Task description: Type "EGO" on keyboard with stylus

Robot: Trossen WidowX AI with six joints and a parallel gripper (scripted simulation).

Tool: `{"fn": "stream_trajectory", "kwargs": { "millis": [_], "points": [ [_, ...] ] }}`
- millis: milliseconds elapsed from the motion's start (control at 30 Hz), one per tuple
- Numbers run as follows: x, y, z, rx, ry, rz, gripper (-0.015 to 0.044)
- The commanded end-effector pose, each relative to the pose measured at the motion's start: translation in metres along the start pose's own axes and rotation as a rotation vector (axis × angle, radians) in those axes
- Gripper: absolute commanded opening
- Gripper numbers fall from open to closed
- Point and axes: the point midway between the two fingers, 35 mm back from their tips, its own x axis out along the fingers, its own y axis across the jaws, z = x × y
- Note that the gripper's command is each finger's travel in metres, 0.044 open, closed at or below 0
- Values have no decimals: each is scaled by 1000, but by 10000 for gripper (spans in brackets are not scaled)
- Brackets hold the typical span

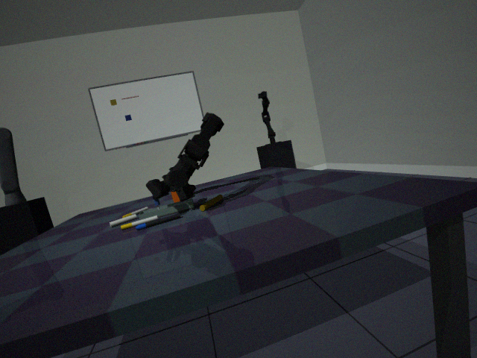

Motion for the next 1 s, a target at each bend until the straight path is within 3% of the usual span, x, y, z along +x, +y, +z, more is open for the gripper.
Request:
{"fn": "stream_trajectory", "kwargs": {
  "millis": [0,833,967],
  "points": [
    [1,0,3,2,-3,1,81],
    [-16,-1,-29,13,-8,-1,85],
    [-16,-1,-29,13,-8,-1,58]
  ]
}}
